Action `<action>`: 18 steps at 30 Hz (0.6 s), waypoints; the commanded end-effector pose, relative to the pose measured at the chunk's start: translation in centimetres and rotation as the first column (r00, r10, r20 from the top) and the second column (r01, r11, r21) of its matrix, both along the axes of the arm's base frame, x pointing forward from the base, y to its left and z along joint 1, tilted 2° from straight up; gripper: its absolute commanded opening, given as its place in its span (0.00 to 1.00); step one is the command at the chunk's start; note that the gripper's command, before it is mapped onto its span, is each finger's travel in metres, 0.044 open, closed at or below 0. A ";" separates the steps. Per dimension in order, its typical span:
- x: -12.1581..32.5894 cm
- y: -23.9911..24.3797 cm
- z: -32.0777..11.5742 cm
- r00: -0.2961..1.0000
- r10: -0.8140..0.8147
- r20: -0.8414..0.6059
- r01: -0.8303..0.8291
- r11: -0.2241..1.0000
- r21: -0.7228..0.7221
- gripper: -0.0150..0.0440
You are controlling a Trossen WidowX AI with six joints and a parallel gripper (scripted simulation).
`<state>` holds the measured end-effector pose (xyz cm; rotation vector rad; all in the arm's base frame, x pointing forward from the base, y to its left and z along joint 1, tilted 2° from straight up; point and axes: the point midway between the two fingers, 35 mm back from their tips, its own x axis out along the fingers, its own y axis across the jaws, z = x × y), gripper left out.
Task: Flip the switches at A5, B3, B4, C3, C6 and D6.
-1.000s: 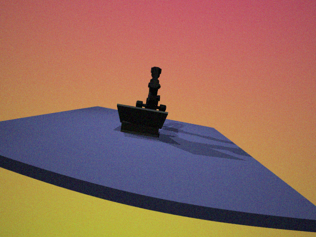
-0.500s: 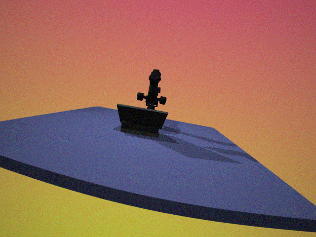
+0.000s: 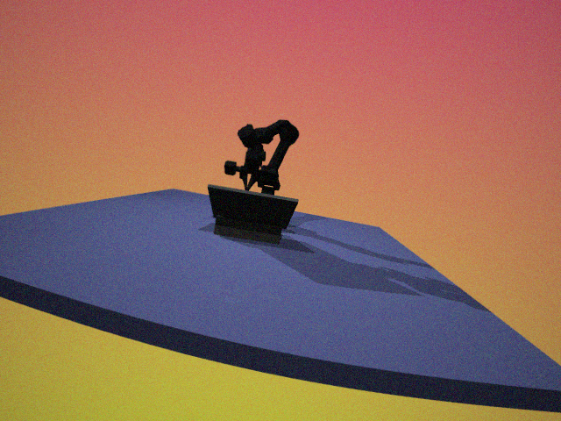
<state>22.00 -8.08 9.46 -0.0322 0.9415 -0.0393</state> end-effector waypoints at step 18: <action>2.2 -0.3 -3.5 1.000 0.012 0.023 -0.012 1.000 0.003 0.25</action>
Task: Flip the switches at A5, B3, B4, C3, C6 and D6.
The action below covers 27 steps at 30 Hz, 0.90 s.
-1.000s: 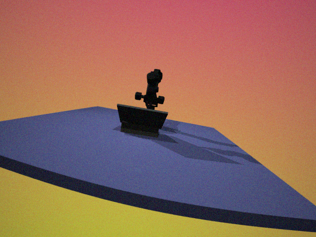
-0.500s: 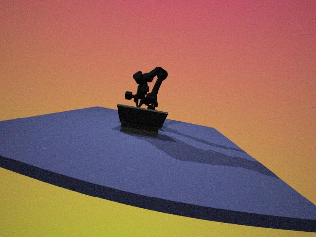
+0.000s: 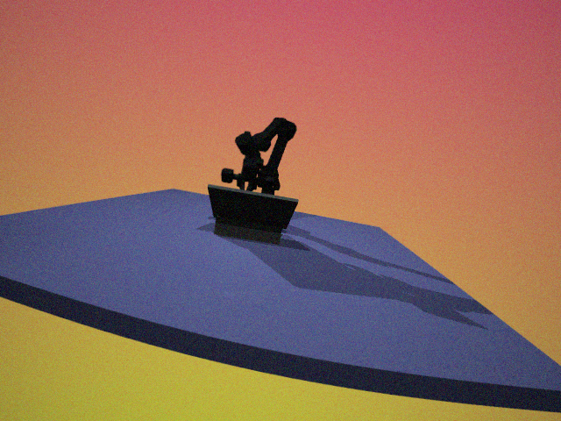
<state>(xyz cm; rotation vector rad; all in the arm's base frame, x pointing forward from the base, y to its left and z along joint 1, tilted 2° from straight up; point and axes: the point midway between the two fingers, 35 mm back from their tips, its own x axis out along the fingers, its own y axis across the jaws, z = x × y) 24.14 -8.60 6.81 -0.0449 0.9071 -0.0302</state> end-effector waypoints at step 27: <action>0.9 0.1 -2.0 1.000 -0.002 -0.010 0.002 1.000 0.011 0.25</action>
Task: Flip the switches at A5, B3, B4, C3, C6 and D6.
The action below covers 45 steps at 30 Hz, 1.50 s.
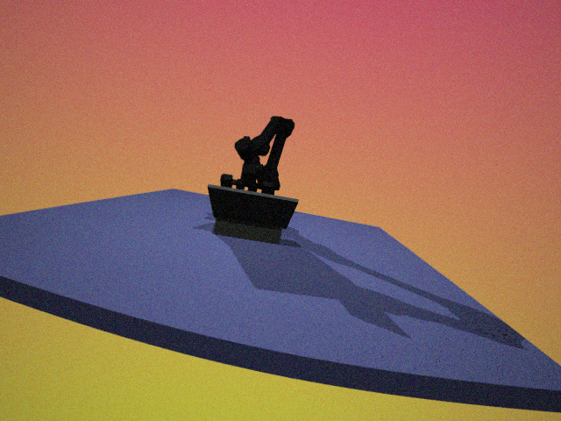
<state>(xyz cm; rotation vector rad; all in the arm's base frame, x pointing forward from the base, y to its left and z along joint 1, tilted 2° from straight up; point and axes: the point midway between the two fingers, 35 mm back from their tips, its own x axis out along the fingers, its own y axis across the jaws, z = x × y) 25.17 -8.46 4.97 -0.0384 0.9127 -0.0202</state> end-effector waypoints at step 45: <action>0.1 0.0 -0.5 1.000 -0.008 -0.005 0.008 1.000 0.001 0.25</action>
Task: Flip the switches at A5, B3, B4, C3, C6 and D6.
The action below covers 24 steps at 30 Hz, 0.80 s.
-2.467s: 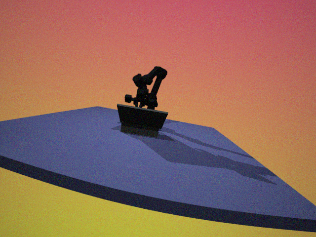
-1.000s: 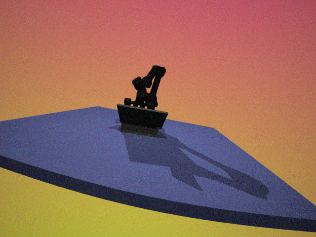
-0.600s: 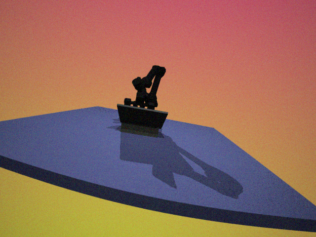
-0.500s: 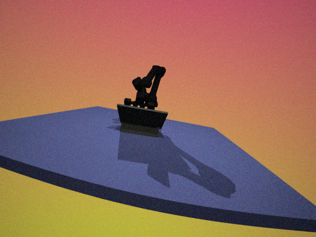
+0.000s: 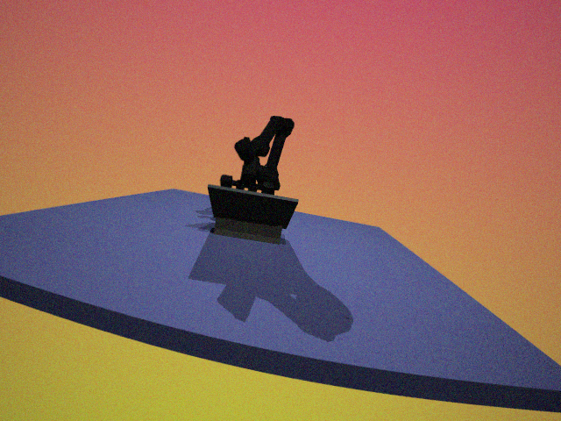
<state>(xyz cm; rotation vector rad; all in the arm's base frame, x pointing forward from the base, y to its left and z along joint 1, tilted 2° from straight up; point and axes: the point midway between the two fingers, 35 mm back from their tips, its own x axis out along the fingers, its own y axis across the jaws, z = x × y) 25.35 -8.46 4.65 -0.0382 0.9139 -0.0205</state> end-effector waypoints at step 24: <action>-3.6 0.2 4.9 0.999 -0.009 -0.031 0.009 1.000 0.001 0.25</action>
